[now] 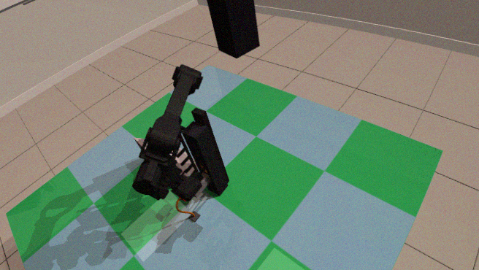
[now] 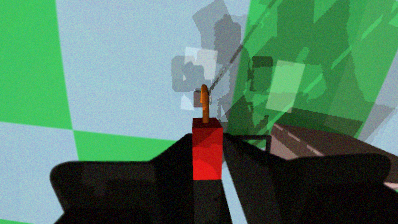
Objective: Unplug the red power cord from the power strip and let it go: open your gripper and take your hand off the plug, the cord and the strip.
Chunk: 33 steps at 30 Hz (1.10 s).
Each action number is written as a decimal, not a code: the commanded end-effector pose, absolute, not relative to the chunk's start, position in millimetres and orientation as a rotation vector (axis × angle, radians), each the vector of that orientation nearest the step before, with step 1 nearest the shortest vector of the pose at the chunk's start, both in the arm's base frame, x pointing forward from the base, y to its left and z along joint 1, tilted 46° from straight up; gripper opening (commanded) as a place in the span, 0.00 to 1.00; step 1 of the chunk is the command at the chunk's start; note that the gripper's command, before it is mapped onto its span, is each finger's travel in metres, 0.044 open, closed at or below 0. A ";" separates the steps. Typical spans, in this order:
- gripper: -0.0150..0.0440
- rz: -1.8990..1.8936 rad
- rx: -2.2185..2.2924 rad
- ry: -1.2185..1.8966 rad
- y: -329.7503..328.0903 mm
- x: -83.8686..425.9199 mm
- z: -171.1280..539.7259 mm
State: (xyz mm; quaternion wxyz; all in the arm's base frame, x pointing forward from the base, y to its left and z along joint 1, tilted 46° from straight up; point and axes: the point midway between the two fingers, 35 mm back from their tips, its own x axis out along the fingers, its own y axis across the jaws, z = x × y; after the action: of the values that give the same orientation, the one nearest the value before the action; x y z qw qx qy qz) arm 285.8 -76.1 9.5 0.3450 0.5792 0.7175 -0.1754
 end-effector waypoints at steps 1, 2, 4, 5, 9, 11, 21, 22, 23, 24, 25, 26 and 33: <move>0.52 -0.452 1.502 1.863 -72.2 286.3 11.0; 0.57 -0.452 1.502 1.863 -72.2 286.3 11.0; 0.65 -0.452 1.502 1.863 -72.2 286.3 11.0; 0.70 -0.452 1.502 1.863 -72.2 286.3 11.0; 0.88 -0.452 1.502 1.863 -73.8 287.1 10.1; 0.97 -0.453 1.502 1.862 -80.5 290.5 5.9; 1.00 -0.454 1.500 1.860 -120.1 305.1 -22.0; 1.00 -0.454 1.500 1.860 -120.1 305.1 -22.0; 1.00 -0.454 1.500 1.860 -120.1 305.1 -22.0; 1.00 -0.454 1.500 1.860 -120.1 305.1 -22.0; 1.00 -0.454 1.500 1.860 -120.1 305.1 -22.0; 1.00 -0.454 1.500 1.860 -120.1 305.1 -22.0; 1.00 -0.454 1.500 1.860 -120.1 305.1 -22.0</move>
State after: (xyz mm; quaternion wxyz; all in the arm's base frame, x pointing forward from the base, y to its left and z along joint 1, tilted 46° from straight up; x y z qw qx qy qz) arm 305.3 -119.4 -22.0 0.3461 0.5804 0.7160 -0.1752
